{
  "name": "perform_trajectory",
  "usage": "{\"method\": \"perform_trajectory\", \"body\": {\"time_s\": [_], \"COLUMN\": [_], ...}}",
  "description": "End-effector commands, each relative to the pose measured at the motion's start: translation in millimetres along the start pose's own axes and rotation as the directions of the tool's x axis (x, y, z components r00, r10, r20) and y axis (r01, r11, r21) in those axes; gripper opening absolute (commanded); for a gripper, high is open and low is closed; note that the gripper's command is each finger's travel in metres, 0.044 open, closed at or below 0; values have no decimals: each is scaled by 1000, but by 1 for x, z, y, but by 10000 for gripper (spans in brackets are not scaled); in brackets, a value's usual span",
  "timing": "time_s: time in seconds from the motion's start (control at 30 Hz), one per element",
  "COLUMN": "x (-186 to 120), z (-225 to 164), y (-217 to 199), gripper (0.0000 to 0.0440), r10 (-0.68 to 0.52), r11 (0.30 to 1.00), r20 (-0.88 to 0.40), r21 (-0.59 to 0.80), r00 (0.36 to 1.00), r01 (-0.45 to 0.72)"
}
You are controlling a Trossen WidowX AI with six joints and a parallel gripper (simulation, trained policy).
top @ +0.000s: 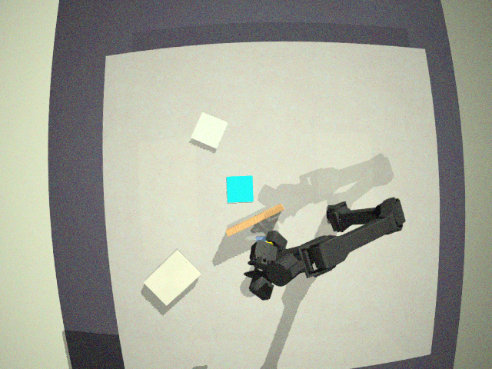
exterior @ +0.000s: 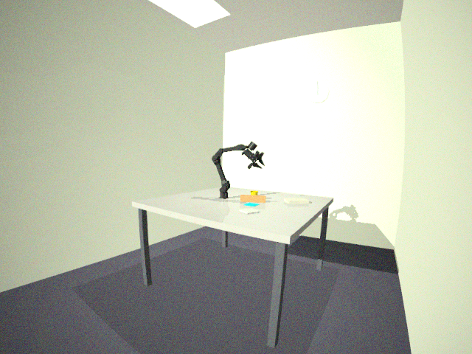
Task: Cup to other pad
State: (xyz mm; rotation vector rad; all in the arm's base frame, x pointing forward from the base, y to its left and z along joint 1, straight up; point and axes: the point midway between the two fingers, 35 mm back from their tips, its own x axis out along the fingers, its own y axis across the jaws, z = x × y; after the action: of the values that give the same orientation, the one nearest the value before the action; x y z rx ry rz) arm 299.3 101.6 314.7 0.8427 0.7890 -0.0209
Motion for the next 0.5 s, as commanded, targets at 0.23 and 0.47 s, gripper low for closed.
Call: {"method": "perform_trajectory", "body": {"time_s": [0.23, 0.47], "x": [6, 10], "z": [-17, -29], "y": [-4, -12], "gripper": [154, 148], "r10": [-103, -189], "r11": [985, 959], "r20": [-108, -172], "r21": [127, 179], "r00": [989, 967], "r01": [117, 220]}}
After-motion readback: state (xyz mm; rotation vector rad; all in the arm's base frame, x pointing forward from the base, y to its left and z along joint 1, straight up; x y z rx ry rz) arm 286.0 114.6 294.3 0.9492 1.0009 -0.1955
